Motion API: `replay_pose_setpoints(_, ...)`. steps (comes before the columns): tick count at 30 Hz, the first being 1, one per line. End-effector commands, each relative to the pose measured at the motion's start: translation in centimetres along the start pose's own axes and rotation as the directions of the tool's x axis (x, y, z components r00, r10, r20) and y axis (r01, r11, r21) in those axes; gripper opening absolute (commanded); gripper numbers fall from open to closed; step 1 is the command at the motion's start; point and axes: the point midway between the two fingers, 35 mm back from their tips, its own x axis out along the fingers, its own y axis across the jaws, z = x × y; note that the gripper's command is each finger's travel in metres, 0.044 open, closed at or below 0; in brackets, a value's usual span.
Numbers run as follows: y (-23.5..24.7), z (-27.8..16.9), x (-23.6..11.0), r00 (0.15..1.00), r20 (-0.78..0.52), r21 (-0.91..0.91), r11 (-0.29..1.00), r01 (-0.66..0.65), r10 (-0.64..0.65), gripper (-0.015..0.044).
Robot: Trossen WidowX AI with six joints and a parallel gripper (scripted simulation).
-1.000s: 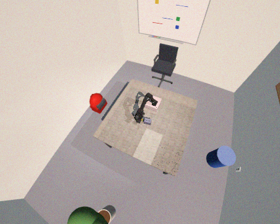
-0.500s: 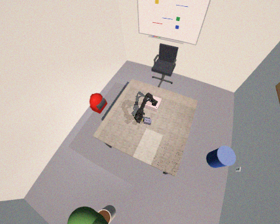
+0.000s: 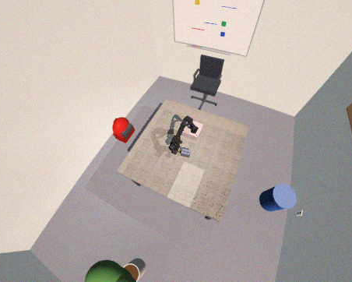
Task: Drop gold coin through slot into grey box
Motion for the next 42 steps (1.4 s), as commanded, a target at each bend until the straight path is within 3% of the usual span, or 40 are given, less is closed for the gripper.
replay_pose_setpoints(1,0.6,0.2,-1.4,1.000,0.005,0.002,1.000,-0.016,0.016,0.0000)
replay_pose_setpoints(24,0.2,0.1,-7.3,1.000,0.005,0.002,1.000,-0.016,0.016,0.0000)
replay_pose_setpoints(42,0.2,1.2,-7.5,1.000,0.006,-0.169,0.986,-0.015,0.016,0.0000)
